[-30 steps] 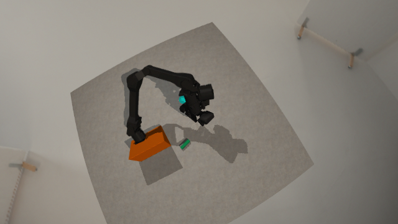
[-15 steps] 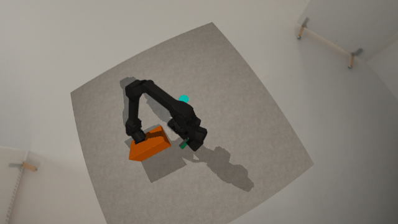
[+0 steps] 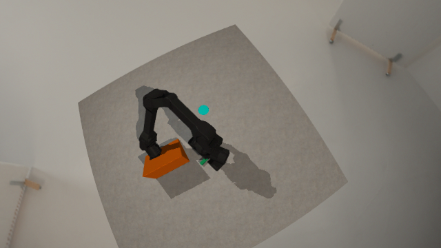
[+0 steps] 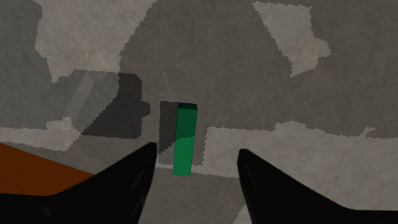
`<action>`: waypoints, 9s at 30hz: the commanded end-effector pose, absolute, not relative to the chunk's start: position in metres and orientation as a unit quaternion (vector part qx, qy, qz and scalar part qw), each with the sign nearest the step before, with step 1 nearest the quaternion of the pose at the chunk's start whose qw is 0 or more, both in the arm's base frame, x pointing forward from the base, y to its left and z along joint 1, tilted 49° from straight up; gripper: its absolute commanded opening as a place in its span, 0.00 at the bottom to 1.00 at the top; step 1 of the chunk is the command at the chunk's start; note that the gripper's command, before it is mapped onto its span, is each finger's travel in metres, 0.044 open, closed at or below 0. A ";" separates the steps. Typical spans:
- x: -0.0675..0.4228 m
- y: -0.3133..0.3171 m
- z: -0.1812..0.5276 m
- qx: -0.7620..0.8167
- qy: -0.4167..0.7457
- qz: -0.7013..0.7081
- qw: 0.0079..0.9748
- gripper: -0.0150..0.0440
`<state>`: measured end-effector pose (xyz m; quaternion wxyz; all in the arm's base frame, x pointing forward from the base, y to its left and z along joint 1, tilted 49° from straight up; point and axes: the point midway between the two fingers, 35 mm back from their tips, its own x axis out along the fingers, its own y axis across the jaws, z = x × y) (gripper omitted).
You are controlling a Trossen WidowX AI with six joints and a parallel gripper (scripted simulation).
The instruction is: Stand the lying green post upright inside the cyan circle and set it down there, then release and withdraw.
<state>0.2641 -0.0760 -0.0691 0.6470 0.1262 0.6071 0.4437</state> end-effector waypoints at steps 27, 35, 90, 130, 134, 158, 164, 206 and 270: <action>0.254 -0.042 -0.096 0.132 0.606 0.445 0.645 0.29; 0.260 -0.061 -0.081 0.132 0.607 0.444 0.646 0.29; 0.300 -0.083 0.021 0.174 0.648 0.375 0.640 0.29; 0.333 -0.008 0.110 0.261 0.682 0.276 0.625 0.29; 0.335 0.000 0.119 0.270 0.684 0.268 0.622 0.29; 0.332 0.049 0.174 0.328 0.695 0.224 0.600 0.29; 0.331 0.051 0.174 0.326 0.695 0.221 0.601 0.29; 0.323 0.058 0.153 0.255 0.681 0.151 0.670 0.29; 0.323 0.064 0.138 0.205 0.586 0.044 0.783 0.29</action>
